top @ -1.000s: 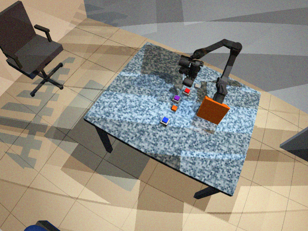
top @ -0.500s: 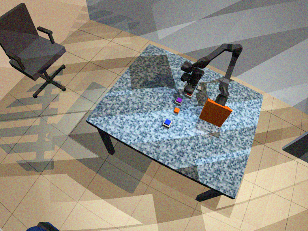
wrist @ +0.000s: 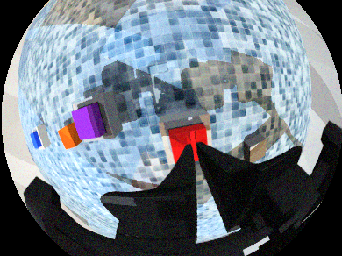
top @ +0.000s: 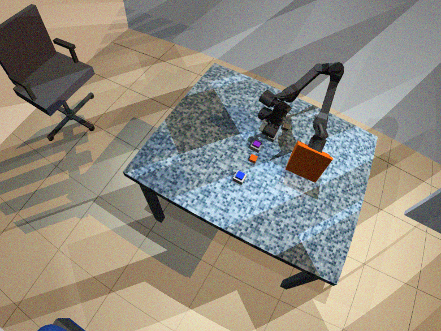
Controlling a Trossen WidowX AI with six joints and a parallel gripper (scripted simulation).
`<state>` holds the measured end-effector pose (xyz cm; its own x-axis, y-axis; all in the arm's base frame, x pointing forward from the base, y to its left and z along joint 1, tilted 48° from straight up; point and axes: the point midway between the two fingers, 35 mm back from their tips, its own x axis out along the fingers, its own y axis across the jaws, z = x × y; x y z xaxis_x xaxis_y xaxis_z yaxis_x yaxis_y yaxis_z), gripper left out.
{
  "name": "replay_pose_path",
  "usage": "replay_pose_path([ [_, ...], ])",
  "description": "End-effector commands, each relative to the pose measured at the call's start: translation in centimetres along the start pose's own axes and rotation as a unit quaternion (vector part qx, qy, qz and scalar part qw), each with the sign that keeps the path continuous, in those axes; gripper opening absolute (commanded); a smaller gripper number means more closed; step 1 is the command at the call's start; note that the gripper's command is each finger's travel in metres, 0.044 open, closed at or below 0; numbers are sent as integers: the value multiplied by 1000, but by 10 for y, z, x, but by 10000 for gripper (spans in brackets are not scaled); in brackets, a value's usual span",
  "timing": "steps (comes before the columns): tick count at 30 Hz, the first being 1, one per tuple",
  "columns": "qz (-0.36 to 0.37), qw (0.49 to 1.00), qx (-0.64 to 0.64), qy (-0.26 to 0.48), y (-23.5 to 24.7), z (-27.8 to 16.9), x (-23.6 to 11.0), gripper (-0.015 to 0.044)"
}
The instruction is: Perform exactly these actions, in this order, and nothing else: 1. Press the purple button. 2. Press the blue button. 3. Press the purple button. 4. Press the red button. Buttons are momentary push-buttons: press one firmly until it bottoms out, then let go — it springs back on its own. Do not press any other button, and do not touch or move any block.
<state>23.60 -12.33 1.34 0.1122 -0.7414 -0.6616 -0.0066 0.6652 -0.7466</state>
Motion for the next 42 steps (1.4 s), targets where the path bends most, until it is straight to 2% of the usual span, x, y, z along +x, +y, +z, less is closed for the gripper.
replay_pose_path([
  [1, 2, 1000, -7, 5, 3, -3, 9, 20],
  [26, 1, 1000, -7, 5, 2, -3, 14, 20],
  [31, 2, 1000, -6, 5, 2, -3, -17, 20],
  [35, 2, 1000, -7, 5, 2, -3, -19, 20],
  [38, 14, 1000, -8, 0, 18, 11, -24, 99],
  [42, 39, 999, -14, -6, 67, 40, -40, 204],
])
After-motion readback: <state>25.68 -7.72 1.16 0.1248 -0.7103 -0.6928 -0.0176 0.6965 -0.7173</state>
